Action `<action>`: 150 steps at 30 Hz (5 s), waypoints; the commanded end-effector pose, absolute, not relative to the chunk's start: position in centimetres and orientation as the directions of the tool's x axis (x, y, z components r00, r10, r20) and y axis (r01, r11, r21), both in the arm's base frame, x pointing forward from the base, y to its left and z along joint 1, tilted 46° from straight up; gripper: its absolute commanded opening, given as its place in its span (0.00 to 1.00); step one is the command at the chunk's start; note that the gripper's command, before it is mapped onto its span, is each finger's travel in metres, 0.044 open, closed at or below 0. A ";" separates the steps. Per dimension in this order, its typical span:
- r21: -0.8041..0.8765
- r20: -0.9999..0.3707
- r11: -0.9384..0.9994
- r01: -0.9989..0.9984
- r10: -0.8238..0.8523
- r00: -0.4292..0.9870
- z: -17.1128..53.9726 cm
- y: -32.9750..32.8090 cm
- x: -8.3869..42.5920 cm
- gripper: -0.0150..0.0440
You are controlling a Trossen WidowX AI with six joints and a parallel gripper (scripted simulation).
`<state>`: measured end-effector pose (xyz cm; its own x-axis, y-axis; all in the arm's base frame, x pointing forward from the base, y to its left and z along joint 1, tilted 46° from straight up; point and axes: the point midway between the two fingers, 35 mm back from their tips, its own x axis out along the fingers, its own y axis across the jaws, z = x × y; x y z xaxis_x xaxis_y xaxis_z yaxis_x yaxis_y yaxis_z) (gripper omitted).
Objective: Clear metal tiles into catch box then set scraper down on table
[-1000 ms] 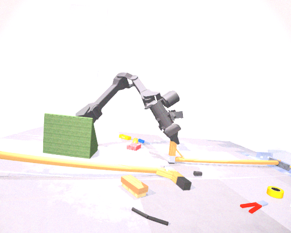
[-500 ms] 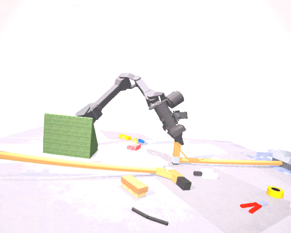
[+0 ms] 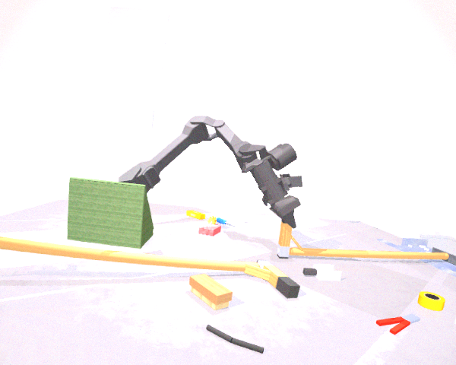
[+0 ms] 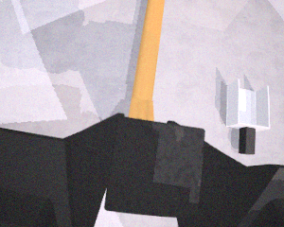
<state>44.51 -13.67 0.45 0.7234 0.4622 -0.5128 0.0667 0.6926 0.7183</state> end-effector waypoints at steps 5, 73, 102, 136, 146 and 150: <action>0.715 -0.511 0.696 0.069 0.452 0.731 0.8 -14.5 46.1 0.25; 0.718 -0.509 0.693 0.067 0.456 0.730 1.2 -15.1 52.5 0.25; 0.714 -0.513 0.696 0.070 0.453 0.729 0.9 -15.4 48.6 0.25; 0.712 -0.516 0.698 0.073 0.450 0.728 0.4 -15.3 43.6 0.25; 0.712 -0.517 0.699 0.074 0.450 0.729 0.2 -15.1 42.1 0.25; 0.712 -0.517 0.699 0.074 0.449 0.729 0.1 -15.0 41.5 0.25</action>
<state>42.11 -14.50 -0.26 0.7176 0.4614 -0.5216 0.0725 0.6954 0.7149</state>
